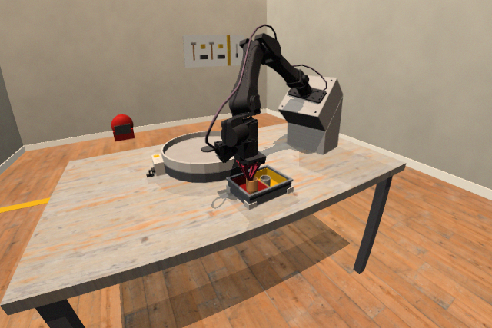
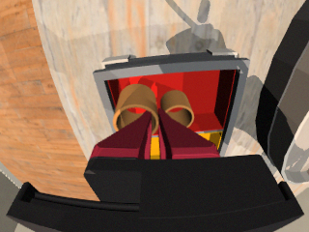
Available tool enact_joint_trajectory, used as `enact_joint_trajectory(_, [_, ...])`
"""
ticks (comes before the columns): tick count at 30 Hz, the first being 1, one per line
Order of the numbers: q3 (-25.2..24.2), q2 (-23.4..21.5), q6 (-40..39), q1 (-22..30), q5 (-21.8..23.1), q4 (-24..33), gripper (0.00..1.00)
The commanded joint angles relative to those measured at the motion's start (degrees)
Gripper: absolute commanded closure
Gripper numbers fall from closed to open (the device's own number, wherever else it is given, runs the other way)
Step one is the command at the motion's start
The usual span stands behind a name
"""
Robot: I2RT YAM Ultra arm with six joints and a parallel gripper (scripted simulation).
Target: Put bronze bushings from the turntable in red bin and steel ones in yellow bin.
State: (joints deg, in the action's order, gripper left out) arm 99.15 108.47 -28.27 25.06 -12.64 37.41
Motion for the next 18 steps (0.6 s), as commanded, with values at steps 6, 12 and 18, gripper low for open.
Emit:
enact_joint_trajectory(6, [2.01, 1.6, 0.66, -0.61, 0.79, -2.08, 1.0])
enact_joint_trajectory(12, [2.28, 1.17, 0.73, -0.71, 0.9, -2.87, 1.0])
enact_joint_trajectory(18, [2.91, 4.05, 0.94, -1.1, 1.07, -3.81, 1.0])
